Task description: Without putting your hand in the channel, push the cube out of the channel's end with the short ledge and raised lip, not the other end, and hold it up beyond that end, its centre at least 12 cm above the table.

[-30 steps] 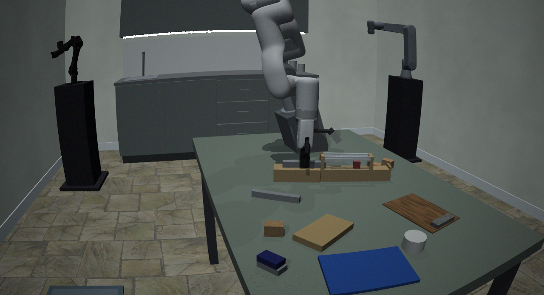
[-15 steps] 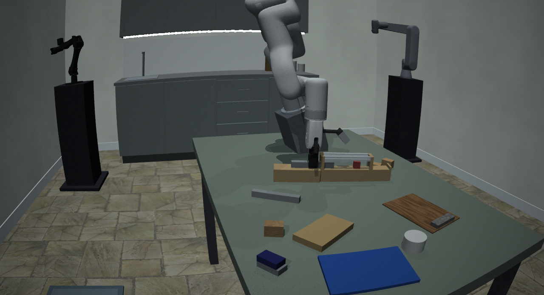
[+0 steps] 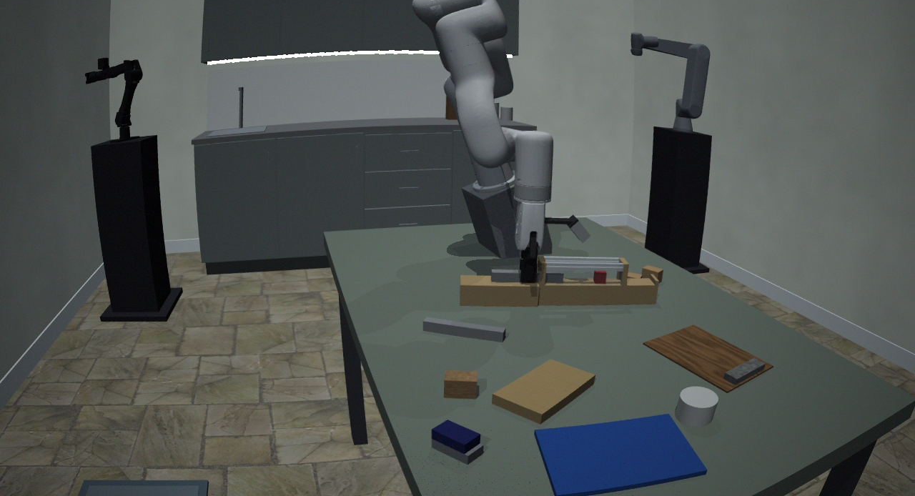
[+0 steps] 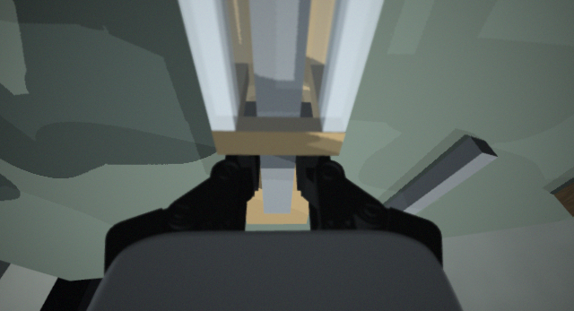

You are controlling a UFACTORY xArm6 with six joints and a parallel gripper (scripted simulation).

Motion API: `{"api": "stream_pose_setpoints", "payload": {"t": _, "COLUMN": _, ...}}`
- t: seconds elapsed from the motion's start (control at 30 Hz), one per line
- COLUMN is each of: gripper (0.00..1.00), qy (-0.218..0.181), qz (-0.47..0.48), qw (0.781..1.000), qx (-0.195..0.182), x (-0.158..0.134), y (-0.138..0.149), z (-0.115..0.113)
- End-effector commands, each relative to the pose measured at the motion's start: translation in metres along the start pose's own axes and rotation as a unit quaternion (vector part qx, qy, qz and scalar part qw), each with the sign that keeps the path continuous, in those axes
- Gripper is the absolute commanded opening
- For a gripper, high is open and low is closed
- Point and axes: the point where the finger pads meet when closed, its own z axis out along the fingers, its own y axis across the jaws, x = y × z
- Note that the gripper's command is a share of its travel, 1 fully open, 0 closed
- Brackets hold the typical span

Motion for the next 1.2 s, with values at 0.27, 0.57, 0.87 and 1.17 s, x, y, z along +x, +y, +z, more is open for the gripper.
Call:
{"api": "stream_pose_setpoints", "payload": {"t": 0.27, "gripper": 0.38, "qy": 0.000, "qz": 0.000, "qw": 1.000, "qx": -0.001, "x": 0.0003, "y": 0.0012, "z": -0.0008}}
{"api": "stream_pose_setpoints", "payload": {"t": 0.57, "gripper": 0.38, "qy": 0.000, "qz": 0.000, "qw": 1.000, "qx": -0.001, "x": 0.0003, "y": 0.0012, "z": -0.0008}}
{"api": "stream_pose_setpoints", "payload": {"t": 0.87, "gripper": 0.38, "qy": 0.000, "qz": 0.000, "qw": 1.000, "qx": -0.001, "x": 0.0003, "y": 0.0012, "z": -0.0008}}
{"api": "stream_pose_setpoints", "payload": {"t": 1.17, "gripper": 0.38, "qy": 0.000, "qz": 0.000, "qw": 1.000, "qx": -0.001, "x": 0.0003, "y": 0.0012, "z": -0.0081}}
